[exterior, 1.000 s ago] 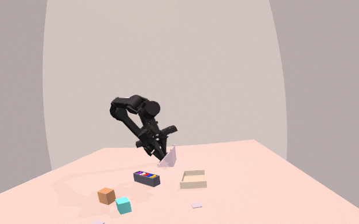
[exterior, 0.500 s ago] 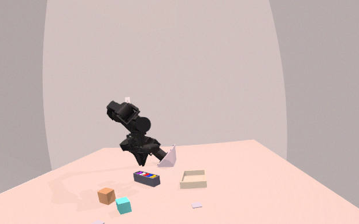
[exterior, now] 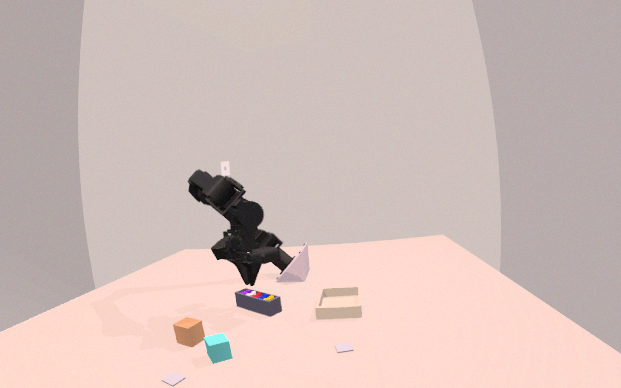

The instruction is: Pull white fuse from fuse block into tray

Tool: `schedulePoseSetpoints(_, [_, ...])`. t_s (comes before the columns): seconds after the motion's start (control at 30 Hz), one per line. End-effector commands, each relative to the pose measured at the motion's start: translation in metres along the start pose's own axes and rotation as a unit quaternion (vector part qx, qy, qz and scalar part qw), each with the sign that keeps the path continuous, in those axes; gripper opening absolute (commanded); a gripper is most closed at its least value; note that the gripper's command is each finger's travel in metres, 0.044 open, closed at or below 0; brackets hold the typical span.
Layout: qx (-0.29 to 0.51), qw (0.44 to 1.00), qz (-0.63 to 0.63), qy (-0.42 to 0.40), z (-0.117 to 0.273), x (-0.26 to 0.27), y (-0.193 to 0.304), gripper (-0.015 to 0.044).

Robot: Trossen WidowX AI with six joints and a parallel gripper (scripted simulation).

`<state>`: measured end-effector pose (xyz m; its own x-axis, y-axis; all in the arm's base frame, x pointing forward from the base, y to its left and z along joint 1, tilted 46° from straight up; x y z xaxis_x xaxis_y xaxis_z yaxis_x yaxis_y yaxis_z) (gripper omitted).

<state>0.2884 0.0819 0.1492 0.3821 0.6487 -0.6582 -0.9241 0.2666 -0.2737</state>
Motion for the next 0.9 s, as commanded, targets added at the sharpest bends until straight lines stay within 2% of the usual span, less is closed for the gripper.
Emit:
schedulePoseSetpoints(0.0, [-0.001,1.0,0.003,0.003,-0.005,0.0,0.0,0.0074])
schedulePoseSetpoints(0.87, [-0.001,1.0,0.003,0.003,-0.022,0.001,0.0,0.0074])
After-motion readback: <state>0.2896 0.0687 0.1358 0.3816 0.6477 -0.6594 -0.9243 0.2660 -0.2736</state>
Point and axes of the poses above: the point midway between the two fingers, 35 mm back from their tips, its own z axis back along the fingers, its own x axis across the jaws, y = z × x, the point moved 10 cm from there along z, back along the fingers, and after that the axes turned 10 degrees about z, right-handed, at the moved point
